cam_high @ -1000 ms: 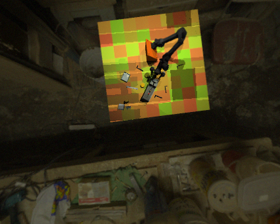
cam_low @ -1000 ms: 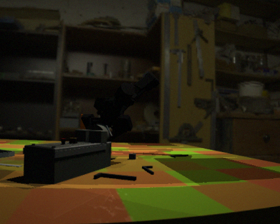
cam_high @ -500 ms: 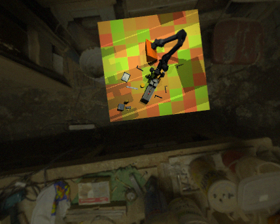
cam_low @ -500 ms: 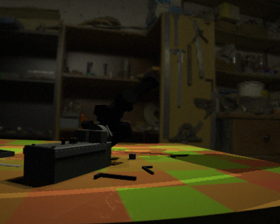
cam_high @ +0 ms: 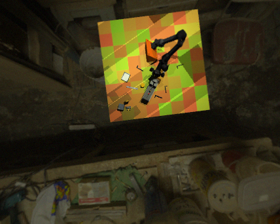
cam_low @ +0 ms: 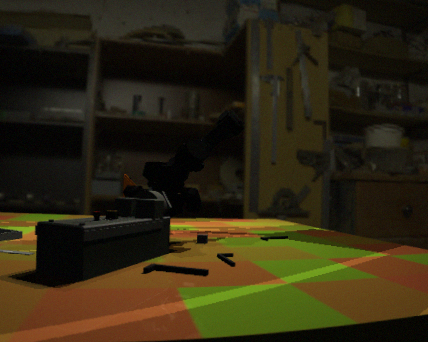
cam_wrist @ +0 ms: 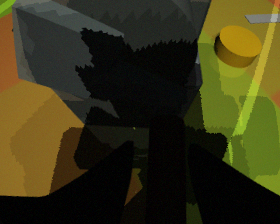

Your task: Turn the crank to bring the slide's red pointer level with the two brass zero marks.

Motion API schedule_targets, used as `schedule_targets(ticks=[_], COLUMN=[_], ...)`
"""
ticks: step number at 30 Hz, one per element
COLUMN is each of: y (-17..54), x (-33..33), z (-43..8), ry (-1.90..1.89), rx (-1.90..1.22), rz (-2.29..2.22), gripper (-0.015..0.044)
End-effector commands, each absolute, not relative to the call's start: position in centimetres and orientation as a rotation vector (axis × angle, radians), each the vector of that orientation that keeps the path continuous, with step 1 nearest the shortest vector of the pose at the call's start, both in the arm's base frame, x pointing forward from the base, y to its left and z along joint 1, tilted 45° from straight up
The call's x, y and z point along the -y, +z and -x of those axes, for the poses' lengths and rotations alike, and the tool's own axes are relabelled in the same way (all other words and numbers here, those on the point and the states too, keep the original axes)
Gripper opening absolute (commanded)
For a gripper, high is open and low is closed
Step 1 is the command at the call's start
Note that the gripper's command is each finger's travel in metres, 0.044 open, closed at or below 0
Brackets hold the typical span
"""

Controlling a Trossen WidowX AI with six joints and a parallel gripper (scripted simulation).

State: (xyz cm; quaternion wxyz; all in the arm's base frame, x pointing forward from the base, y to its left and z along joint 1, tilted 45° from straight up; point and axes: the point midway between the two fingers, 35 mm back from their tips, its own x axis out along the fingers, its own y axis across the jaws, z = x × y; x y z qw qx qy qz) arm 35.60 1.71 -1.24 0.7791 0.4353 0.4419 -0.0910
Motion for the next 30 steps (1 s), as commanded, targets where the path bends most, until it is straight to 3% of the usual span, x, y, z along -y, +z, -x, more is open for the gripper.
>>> schedule_targets(ticks=[1, 4, 30], y=[-1.2, -1.2, -1.5], x=[-1.6, -1.6, -3.2], z=[-35.6, -35.6, -36.2], ry=[-0.201, -0.201, -0.2], rx=[-0.952, -0.952, -0.952], rz=[-0.942, -0.942, -0.943], gripper=[0.0073, 0.0, 0.0])
